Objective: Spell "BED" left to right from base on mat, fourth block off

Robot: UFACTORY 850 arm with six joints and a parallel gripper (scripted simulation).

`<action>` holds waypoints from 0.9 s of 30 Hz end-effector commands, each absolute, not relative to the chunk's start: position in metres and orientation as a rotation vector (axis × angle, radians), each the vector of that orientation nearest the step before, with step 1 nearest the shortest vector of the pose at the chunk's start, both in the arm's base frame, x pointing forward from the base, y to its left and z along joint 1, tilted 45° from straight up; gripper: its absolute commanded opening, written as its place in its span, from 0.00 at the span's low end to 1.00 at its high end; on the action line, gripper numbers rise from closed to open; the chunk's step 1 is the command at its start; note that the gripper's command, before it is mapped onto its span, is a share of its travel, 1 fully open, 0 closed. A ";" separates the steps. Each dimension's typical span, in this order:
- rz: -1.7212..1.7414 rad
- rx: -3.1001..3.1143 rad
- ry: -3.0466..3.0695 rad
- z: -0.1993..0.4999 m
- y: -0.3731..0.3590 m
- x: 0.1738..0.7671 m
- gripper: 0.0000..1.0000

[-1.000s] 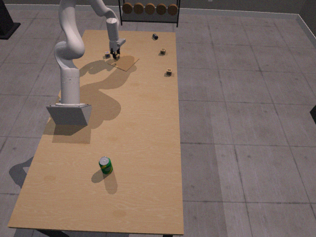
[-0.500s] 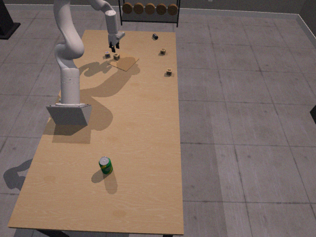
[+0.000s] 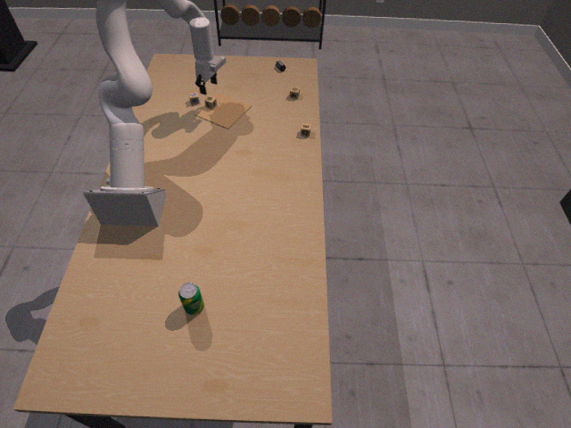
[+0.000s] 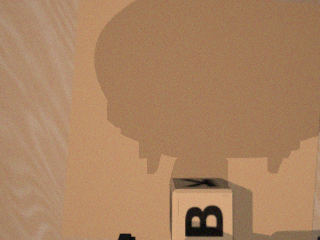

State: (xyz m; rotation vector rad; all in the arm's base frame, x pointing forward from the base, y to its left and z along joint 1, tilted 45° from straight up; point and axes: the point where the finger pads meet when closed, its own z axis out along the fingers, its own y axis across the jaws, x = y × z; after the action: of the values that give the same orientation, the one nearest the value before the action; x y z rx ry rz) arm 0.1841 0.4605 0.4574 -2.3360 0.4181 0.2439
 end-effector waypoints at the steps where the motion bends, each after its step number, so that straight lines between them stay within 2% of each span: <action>1: 0.243 -2.335 0.418 0.458 0.461 0.184 1.00; 17: 0.226 -2.341 0.376 0.456 0.459 0.193 1.00; 27: 0.104 -2.360 0.078 0.440 0.446 0.256 1.00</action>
State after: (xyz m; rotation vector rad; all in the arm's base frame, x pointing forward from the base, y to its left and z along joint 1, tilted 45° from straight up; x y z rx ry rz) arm 0.2290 0.4509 0.4464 -2.3721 0.2164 0.1452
